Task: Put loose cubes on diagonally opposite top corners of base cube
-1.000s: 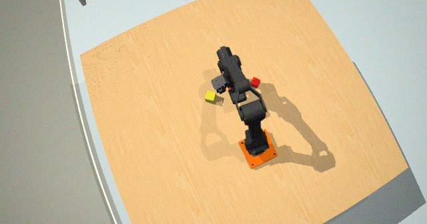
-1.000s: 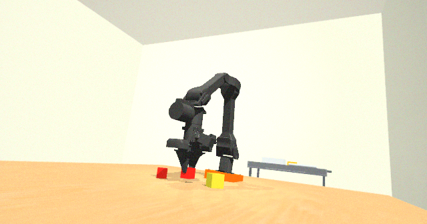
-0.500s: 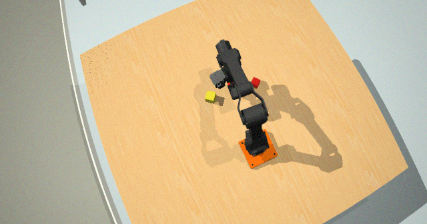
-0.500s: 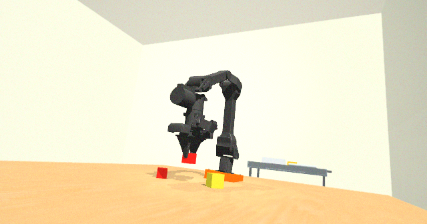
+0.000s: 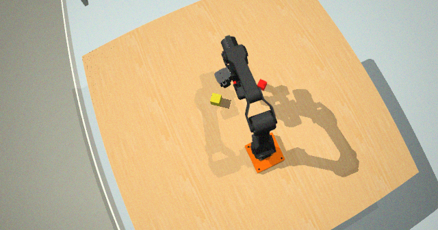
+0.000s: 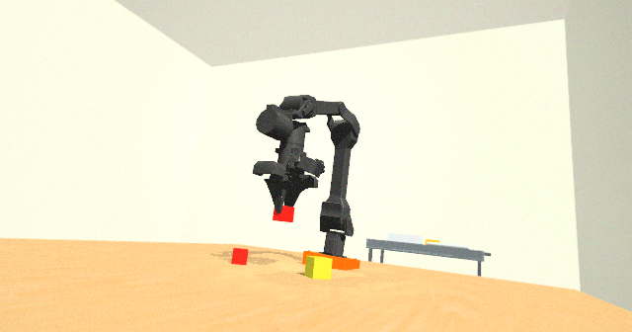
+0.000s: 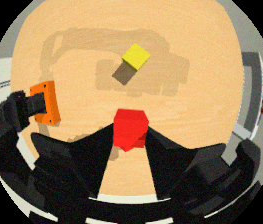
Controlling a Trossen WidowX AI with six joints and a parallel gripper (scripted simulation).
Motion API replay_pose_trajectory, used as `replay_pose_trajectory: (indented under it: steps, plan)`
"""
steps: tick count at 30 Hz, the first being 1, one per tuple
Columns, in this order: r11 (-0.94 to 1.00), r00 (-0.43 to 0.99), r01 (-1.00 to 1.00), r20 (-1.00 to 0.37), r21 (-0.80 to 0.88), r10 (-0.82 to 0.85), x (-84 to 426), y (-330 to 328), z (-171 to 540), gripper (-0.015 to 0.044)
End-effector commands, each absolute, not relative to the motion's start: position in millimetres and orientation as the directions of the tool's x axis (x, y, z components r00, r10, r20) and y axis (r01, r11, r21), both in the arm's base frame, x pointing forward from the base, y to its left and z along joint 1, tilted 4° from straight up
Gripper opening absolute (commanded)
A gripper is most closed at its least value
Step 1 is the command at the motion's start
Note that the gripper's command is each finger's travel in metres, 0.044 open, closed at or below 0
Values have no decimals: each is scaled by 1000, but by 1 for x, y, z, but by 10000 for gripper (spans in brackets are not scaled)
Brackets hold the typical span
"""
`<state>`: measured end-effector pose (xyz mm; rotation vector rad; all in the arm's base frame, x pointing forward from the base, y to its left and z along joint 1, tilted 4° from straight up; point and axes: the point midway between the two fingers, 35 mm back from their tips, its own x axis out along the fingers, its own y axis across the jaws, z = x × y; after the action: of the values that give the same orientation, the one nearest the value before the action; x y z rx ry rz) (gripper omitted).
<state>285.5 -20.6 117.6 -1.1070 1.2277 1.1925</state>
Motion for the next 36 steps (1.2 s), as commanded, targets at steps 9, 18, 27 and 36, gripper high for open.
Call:
replay_pose_trajectory:
  steps: [9, 18, 27, 36]
  plan:
    - [324, -21, -945, -998, 37, 52, 287, -10, 120, 105]
    - [568, -20, -822, -998, 47, 52, 290, 2, 117, 105]
    - [769, -20, -637, -998, 54, 53, 293, 14, 114, 105]
    - [913, -19, -404, -998, 57, 54, 294, 25, 111, 105]
